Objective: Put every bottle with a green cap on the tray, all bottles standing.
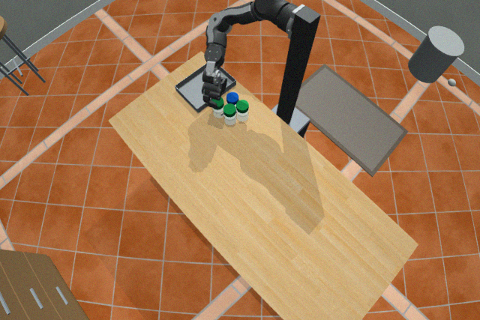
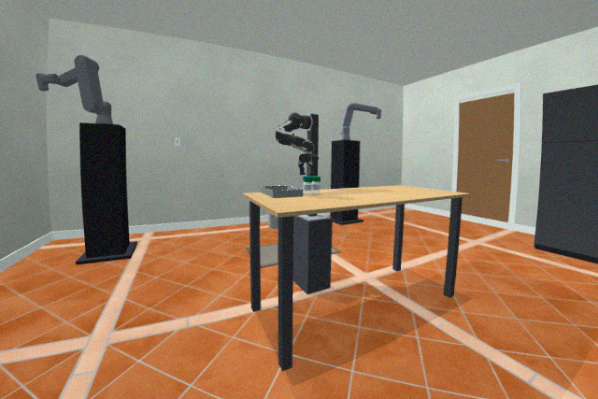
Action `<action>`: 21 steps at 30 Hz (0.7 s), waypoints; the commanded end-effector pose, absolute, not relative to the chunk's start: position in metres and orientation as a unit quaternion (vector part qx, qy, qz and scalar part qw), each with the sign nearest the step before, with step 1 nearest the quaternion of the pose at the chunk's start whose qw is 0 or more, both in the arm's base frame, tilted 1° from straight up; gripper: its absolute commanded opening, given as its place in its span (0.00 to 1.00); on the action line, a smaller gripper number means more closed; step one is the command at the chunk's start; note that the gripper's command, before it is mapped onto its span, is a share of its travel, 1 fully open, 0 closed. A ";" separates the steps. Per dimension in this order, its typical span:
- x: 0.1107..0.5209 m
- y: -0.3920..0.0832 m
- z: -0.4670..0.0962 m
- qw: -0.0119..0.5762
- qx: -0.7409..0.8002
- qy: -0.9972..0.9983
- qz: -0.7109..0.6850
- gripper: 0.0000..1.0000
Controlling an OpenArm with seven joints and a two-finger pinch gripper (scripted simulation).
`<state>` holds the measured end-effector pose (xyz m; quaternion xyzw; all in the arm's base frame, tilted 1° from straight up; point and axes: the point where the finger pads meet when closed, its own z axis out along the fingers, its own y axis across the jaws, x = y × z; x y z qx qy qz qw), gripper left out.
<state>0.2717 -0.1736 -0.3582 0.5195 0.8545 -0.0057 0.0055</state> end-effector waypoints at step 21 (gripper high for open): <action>0.270 -0.173 -0.360 0.004 0.516 0.856 -0.005 0.42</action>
